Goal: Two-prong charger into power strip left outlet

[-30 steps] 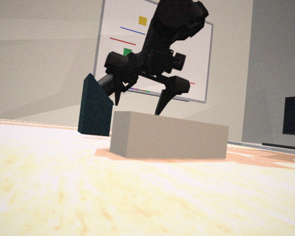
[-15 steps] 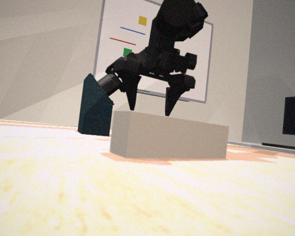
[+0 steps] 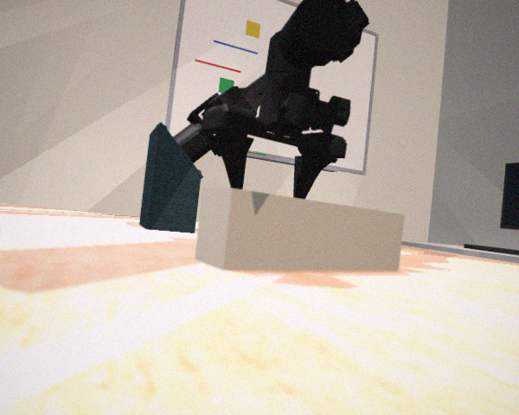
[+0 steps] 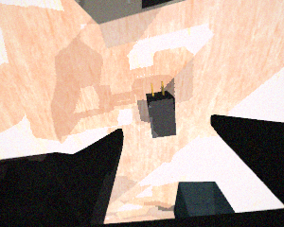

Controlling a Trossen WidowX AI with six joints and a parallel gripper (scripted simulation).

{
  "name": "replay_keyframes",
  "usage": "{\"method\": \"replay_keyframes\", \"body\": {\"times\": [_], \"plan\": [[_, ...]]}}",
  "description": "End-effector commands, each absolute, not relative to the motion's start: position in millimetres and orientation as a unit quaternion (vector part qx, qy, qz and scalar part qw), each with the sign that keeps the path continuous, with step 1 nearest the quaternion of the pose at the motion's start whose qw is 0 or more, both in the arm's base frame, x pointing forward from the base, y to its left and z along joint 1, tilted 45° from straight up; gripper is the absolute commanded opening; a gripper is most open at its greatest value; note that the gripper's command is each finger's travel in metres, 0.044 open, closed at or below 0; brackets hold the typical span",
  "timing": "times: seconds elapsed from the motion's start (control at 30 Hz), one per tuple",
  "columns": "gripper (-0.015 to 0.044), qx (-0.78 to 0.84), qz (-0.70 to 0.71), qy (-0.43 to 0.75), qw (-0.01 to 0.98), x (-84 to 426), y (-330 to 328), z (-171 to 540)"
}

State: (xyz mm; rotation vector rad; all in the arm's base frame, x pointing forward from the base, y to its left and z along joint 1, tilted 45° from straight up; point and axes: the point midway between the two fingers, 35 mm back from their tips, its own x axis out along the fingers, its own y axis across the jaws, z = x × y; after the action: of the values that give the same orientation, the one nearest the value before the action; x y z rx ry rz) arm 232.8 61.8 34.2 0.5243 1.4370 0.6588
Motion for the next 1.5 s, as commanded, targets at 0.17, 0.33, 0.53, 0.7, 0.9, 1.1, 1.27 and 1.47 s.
{"method": "replay_keyframes", "body": {"times": [0.17, 0.33, 0.53, 0.7, 0.9, 1.1, 1.27, 1.47], "plan": [[0.0440, 0.237, 0.292, 0.642, 0.669, 232, 72, 22], [0.0440, 0.237, 0.292, 0.641, 0.669, 233, 78, 16], [0.0440, 0.237, 0.292, 0.641, 0.669, 234, 85, 9], [0.0440, 0.237, 0.292, 0.641, 0.669, 234, 91, 4], [0.0440, 0.238, 0.293, 0.641, 0.668, 234, 97, -2], [0.0440, 0.238, 0.293, 0.641, 0.668, 234, 97, -2], [0.0309, 0.234, 0.294, 0.638, 0.672, 236, 96, 1], [0.0151, 0.234, 0.294, 0.638, 0.672, 236, 96, 1]]}}
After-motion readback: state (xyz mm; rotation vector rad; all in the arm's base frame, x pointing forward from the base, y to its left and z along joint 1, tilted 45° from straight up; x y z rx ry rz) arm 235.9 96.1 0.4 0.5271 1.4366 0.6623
